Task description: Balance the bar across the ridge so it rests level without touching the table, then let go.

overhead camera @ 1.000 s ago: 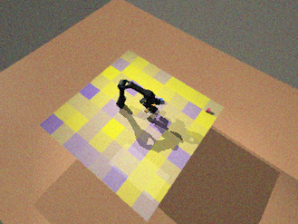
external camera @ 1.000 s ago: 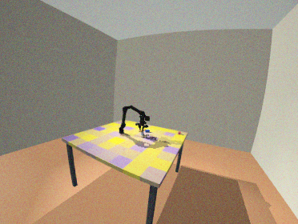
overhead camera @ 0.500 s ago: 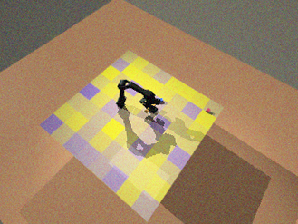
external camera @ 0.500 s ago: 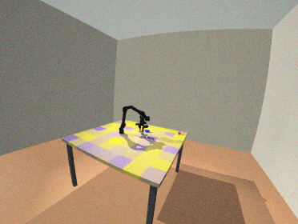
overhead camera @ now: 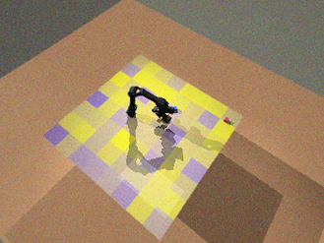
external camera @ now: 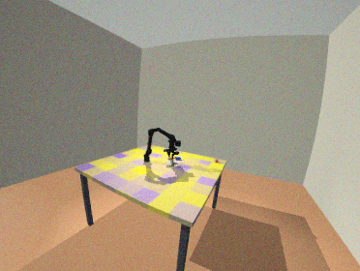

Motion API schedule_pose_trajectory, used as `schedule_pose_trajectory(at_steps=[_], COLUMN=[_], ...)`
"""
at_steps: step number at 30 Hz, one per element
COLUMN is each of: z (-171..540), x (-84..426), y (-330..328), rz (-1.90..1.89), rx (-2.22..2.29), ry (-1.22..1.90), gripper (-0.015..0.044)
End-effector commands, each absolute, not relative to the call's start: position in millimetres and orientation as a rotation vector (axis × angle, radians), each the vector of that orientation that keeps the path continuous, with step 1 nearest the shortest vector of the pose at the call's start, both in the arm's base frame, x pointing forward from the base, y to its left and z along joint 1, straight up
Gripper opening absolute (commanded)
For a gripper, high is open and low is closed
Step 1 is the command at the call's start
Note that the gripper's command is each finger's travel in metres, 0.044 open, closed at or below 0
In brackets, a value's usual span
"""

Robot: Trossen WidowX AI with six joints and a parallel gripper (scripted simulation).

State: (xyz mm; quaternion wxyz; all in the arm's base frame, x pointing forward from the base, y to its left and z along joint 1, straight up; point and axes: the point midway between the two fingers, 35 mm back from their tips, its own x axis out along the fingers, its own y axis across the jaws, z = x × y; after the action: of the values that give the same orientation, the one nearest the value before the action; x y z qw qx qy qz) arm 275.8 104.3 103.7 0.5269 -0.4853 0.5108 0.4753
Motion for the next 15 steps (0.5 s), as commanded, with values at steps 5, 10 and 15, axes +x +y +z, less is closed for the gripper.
schedule_pose_trajectory(at_steps=[5,10,15], z=[102.6,102.2,101.7], x=[275.8,275.7,275.6], y=[105.0,105.0,104.9], rz=[1.141,1.141,1.141], rx=[-1.158,-1.158,-1.158], ry=[1.218,1.218,1.218], gripper=[0.0,0.0,0.0])
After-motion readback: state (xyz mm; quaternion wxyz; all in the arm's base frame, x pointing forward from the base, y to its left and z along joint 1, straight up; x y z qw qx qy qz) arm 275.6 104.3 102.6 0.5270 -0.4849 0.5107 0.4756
